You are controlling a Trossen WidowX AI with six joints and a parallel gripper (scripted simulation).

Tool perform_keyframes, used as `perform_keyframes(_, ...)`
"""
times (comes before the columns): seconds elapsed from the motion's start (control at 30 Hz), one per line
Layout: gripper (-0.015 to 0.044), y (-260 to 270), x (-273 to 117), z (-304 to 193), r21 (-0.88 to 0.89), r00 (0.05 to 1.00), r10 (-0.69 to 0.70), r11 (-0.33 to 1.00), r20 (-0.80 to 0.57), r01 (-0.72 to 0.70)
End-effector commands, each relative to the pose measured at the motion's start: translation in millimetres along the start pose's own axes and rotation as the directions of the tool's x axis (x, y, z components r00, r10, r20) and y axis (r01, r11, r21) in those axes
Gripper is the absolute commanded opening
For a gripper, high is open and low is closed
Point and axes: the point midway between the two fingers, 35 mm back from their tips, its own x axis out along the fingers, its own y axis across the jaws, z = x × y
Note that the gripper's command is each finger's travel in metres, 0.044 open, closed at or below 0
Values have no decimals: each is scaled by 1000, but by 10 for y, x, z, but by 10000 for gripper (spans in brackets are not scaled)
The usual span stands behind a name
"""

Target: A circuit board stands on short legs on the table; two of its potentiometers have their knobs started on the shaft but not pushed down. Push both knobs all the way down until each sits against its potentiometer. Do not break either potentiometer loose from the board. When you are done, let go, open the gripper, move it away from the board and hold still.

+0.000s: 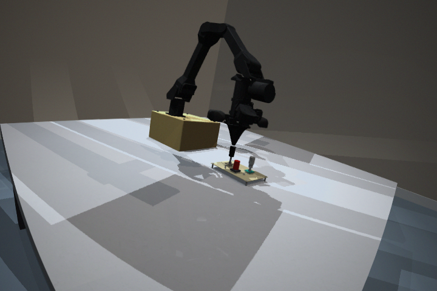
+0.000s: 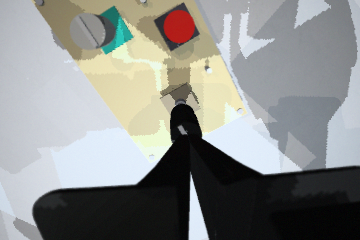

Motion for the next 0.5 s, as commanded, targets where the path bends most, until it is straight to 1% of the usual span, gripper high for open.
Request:
perform_keyframes(0.0, 0, 1, 14, 2, 0, 1000, 0, 1000, 2, 0)
perform_keyframes(0.47, 0, 0, 52, 2, 0, 1000, 0, 1000, 2, 0)
